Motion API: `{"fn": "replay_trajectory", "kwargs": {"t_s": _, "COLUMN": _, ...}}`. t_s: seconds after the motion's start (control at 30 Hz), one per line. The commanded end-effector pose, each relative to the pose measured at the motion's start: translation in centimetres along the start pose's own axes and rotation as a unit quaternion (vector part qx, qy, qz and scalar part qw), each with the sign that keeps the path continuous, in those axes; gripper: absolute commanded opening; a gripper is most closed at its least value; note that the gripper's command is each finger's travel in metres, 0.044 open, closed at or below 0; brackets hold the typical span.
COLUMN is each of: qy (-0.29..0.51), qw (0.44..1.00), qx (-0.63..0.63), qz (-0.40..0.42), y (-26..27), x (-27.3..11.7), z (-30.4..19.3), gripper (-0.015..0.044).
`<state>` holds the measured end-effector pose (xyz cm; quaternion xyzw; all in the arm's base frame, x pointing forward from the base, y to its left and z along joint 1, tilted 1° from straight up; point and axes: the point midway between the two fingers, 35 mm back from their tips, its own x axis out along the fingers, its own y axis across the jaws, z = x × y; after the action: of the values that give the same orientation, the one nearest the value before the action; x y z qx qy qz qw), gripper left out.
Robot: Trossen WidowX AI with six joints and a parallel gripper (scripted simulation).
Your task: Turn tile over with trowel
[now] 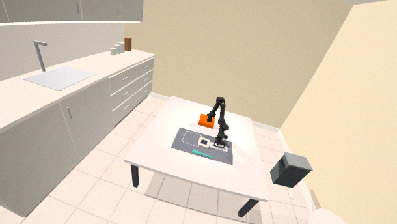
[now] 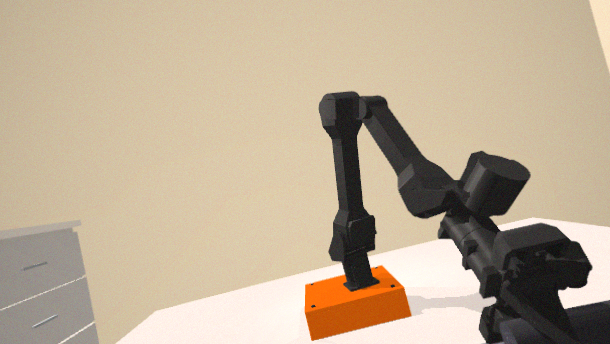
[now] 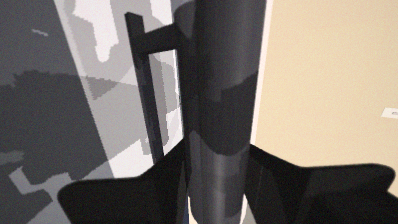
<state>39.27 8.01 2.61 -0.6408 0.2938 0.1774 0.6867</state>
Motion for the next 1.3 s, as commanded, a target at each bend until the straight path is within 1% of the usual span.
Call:
{"fn": "replay_trajectory", "kwargs": {"t_s": 0.0, "qy": -0.002, "qw": 1.0, "qx": -0.001, "qz": 0.0, "y": -0.1, "x": 0.0, "z": 0.1, "gripper": 0.0043}}
{"fn": "replay_trajectory", "kwargs": {"t_s": 0.23, "qy": -0.002, "qw": 1.0, "qx": 0.0, "qz": 0.0, "y": -0.1, "x": 0.0, "z": 0.1, "gripper": 0.0}}
{"fn": "replay_trajectory", "kwargs": {"t_s": 0.67, "qy": 0.0, "qw": 1.0, "qx": 0.0, "qz": 0.0, "y": -4.6, "x": -3.8, "z": 0.0, "gripper": 0.0}}
{"fn": "replay_trajectory", "kwargs": {"t_s": 1.13, "qy": 0.0, "qw": 1.0, "qx": 0.0, "qz": 0.0, "y": -4.7, "x": -3.9, "z": 0.0, "gripper": 0.0}}
{"fn": "replay_trajectory", "kwargs": {"t_s": 1.27, "qy": -0.011, "qw": 0.999, "qx": 0.034, "qz": -0.001, "y": -4.3, "x": -3.1, "z": 0.3, "gripper": 0.0}}
